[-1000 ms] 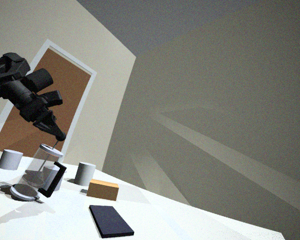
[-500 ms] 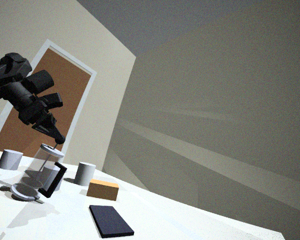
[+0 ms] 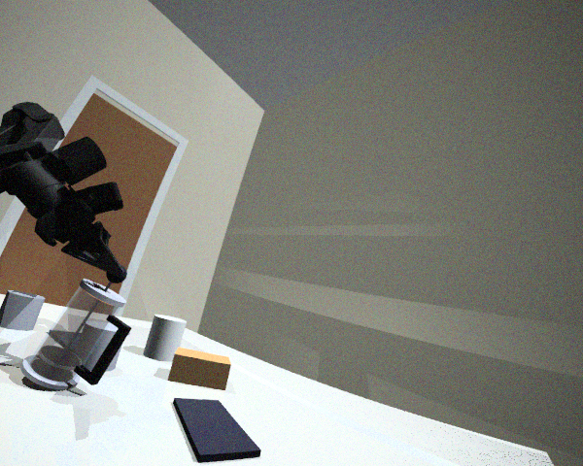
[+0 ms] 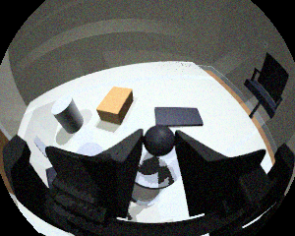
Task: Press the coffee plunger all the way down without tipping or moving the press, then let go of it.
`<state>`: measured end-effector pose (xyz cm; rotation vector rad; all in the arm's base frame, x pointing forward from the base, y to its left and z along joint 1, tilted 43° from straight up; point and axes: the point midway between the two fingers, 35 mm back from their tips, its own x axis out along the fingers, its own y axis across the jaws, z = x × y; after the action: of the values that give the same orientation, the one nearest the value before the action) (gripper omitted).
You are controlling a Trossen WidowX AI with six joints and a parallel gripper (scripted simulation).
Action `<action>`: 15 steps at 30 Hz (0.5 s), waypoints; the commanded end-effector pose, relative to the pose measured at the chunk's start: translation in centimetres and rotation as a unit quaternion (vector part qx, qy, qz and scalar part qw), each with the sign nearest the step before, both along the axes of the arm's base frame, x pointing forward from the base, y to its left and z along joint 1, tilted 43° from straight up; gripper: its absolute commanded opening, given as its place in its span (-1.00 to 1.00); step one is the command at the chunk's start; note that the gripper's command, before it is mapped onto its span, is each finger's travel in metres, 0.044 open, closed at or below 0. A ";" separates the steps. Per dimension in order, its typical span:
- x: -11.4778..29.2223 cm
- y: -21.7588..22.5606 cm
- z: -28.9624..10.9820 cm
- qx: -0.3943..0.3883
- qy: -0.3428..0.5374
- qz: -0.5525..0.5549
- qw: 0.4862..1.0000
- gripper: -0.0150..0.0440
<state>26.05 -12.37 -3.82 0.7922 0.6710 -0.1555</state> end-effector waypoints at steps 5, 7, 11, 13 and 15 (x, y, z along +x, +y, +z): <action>0.0 0.3 -0.4 0.009 0.005 0.003 1.000 -0.10; 0.0 0.3 -0.4 0.009 0.005 0.003 1.000 -0.10; 0.1 0.2 -0.4 0.009 0.005 0.003 1.000 -0.10; 0.1 0.2 -0.4 0.009 0.005 0.003 1.000 -0.10; 0.1 0.0 -0.2 0.003 0.001 0.001 1.000 -0.10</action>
<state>26.17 -12.42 -4.00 0.7981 0.6747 -0.1537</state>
